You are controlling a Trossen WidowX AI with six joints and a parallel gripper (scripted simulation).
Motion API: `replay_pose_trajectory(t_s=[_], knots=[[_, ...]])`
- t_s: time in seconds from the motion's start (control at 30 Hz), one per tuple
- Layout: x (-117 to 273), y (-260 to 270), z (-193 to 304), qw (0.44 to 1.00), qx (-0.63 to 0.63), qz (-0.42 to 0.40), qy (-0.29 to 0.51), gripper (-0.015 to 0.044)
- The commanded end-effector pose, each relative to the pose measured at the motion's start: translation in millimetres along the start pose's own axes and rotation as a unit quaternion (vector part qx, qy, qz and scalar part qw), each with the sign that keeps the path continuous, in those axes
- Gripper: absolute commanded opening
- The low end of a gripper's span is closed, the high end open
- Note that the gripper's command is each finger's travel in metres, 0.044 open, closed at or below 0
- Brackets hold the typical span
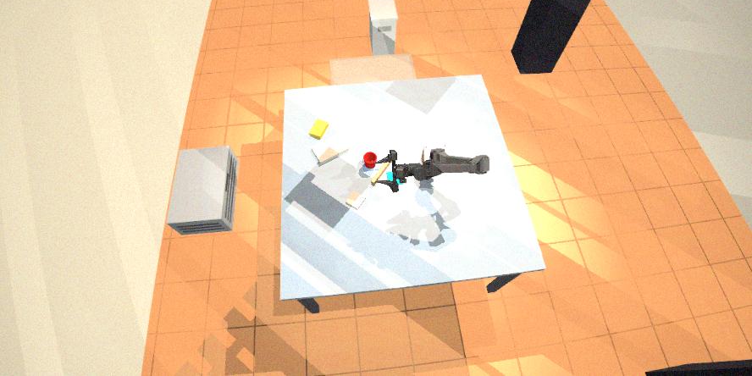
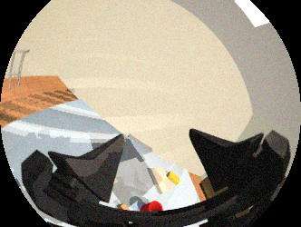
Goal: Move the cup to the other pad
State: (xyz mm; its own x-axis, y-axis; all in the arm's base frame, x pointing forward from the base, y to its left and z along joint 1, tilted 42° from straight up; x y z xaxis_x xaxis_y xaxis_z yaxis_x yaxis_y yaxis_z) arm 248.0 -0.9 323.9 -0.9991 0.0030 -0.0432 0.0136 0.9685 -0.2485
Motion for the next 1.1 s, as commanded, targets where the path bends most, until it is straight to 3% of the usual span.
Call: replay_pose_trajectory(t_s=[0.0,0.07,0.27,0.43,0.67,0.97,1.07], knots=[[-2,0,2,1.0,-0.004,-0.001,0.003,0.0374],[-14,0,17,0.999,-0.037,-0.013,0.03,0.0321],[-56,-2,72,0.962,-0.159,-0.055,0.215,0.0164],[-78,-5,126,0.88,-0.285,-0.058,0.375,0.0148],[-87,-12,201,0.681,-0.466,-0.009,0.566,0.0148],[-74,-19,281,0.31,-0.632,0.115,0.701,0.0148],[-70,-18,284,0.279,-0.639,0.126,0.706,0.0148]])
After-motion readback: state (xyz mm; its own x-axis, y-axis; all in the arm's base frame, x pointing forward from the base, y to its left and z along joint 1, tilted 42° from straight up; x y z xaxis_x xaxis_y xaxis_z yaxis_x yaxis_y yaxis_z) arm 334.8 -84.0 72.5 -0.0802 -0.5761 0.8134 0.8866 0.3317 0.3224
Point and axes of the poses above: the point midway between the two fingers, 35 mm back from their tips, its own x axis back along the fingers, its own y axis across the jaws, z = x × y, the point moved 7 cm from there along x, back along the fingers, and after that the axes turned 13 degrees about x, right-handed, at the moved point
